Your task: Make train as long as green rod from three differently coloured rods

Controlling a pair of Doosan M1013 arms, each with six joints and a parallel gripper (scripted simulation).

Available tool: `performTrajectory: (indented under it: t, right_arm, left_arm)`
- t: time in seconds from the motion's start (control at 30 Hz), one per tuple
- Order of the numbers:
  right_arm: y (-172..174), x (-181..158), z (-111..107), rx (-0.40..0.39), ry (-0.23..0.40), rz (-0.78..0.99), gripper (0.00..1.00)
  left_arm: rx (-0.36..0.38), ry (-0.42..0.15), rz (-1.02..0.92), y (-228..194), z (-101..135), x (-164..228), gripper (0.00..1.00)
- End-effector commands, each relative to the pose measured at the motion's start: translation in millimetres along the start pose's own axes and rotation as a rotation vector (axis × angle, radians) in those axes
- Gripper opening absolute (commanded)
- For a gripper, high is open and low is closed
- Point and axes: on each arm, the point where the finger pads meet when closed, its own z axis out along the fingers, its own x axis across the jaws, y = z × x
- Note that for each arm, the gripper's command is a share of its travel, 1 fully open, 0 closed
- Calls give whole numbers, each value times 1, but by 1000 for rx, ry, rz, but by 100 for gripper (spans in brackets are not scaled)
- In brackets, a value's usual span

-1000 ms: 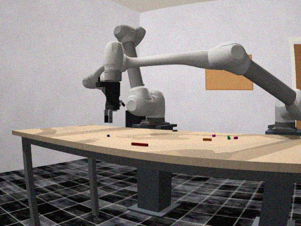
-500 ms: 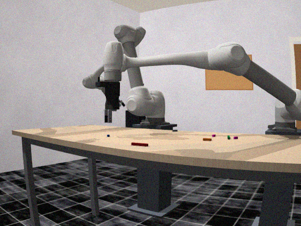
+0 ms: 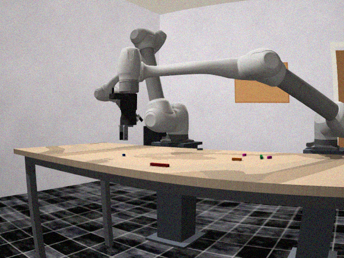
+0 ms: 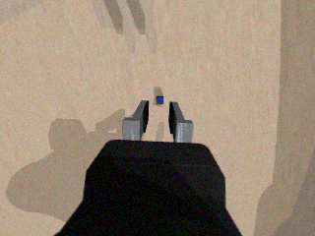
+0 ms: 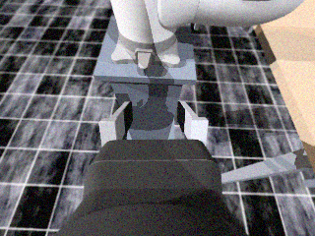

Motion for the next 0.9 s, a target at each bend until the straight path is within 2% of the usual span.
performTrajectory:
  t: [0.0,0.87]
  right_arm:
    - [0,2,0,-7,11,-1,100]
    - [0,2,0,-7,11,-1,100]
  left_arm:
    - [-7,-5,6,4,2,2,54]
    - [-4,-3,6,2,33,2,54]
